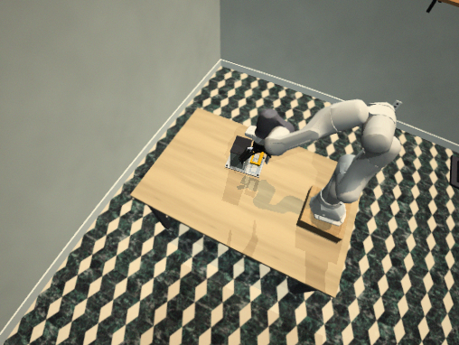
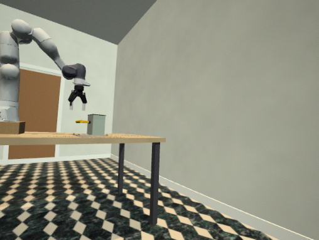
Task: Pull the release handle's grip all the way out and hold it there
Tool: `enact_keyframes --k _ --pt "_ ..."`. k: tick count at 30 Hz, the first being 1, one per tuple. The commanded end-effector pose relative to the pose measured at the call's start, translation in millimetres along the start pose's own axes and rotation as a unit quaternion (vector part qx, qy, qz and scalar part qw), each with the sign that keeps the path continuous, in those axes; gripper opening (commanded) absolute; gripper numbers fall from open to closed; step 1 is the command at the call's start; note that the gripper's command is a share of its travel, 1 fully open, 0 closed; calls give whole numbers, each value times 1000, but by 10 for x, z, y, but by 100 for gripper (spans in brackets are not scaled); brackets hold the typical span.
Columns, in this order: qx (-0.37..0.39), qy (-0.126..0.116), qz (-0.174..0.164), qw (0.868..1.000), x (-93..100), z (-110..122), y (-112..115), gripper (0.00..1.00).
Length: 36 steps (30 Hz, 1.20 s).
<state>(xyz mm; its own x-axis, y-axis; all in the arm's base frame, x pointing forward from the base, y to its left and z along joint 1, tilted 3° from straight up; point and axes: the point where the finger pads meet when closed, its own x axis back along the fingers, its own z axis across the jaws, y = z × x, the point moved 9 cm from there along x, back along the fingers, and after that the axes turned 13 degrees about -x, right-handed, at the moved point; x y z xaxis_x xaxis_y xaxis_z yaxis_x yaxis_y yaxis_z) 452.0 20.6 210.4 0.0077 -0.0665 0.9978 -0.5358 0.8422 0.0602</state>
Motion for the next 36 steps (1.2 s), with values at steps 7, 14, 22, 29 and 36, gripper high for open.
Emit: enact_keyframes --k 7,14,22,29,36 --pt "-128 12 19 992 9 146 -337 100" --pt "-211 17 33 977 27 343 -700 100" --pt "-282 21 45 958 44 542 -1004 100" --pt "-302 22 49 952 49 602 -1087 100" --pt "-302 22 49 952 49 602 -1087 100"
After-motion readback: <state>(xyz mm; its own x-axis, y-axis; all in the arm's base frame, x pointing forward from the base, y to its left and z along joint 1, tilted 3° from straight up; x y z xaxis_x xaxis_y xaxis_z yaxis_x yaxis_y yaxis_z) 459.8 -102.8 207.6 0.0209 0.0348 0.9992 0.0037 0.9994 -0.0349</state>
